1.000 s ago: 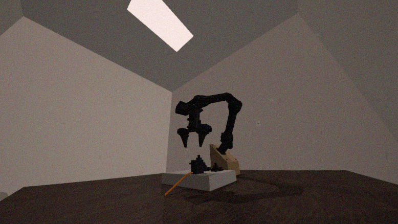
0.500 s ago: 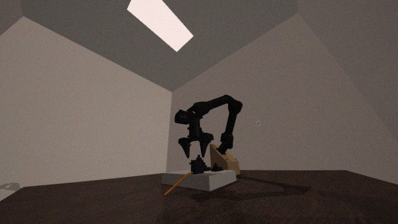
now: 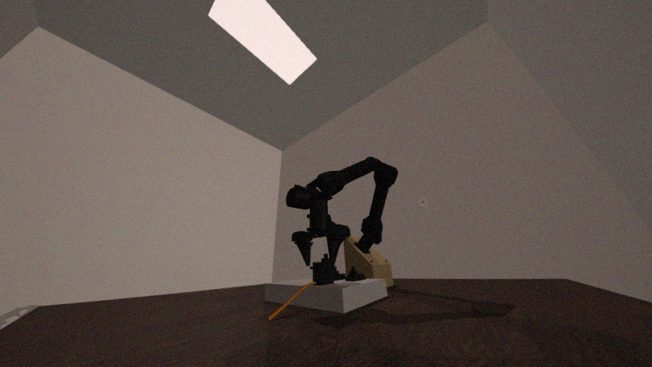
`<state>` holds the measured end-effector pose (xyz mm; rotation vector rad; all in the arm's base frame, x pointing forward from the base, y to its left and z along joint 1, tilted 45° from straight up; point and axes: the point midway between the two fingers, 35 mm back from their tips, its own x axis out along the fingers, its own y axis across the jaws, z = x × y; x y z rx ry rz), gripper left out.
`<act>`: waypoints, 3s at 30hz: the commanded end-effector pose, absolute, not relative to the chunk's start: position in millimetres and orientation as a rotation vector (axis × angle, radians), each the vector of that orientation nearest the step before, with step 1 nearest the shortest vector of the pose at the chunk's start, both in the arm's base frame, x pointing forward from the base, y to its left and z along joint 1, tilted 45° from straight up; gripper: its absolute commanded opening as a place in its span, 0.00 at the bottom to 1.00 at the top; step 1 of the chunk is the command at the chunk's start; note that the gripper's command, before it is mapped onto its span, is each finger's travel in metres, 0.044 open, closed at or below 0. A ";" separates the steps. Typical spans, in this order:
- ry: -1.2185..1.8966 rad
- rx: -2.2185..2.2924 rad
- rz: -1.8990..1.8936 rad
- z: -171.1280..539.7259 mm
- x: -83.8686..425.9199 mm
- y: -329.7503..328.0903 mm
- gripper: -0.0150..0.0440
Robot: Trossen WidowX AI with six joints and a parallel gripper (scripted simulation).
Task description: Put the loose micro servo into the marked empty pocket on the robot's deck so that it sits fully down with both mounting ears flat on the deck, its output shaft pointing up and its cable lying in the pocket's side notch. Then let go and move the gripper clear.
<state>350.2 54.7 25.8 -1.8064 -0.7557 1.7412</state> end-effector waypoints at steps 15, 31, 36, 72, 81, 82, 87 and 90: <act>-0.749 -1.800 1.737 24.6 350.1 55.3 0.42; -0.747 -1.800 1.739 45.8 341.4 34.5 0.25; -0.747 -1.799 1.739 45.2 333.2 34.3 0.25; -0.741 -1.803 1.745 -39.5 296.6 -51.2 0.25; -0.827 -1.860 1.737 -45.1 296.6 -57.0 0.25; -0.860 -1.881 1.733 -45.1 296.6 -57.0 0.25; -1.041 -1.990 1.707 -45.1 296.6 -56.9 0.25; -1.152 -2.053 1.685 -45.1 296.6 -56.9 0.25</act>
